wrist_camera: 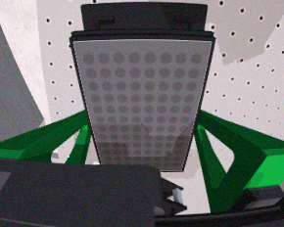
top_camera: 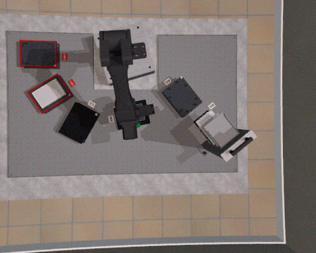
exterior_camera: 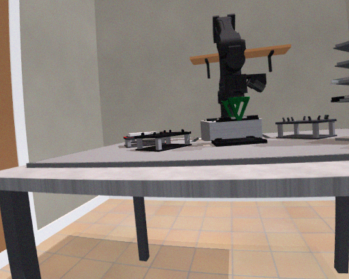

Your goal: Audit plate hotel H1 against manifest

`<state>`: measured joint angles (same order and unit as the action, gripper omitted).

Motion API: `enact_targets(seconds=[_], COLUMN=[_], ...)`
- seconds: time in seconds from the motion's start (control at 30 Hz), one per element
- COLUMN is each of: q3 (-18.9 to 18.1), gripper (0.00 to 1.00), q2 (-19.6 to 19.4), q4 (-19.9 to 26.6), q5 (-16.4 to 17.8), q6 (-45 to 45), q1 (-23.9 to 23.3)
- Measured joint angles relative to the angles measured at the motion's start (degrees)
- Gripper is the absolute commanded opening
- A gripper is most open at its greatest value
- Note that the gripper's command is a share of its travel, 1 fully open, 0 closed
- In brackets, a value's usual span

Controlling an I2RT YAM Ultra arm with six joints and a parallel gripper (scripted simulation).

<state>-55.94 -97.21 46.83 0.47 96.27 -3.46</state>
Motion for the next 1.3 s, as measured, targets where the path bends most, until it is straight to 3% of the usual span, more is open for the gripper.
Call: enact_targets(seconds=[1.3], q3=[-14.60], gripper=[0.86], q2=[6.16], q4=[20.37], q5=[0.00], q6=[0.15], q1=[-0.15])
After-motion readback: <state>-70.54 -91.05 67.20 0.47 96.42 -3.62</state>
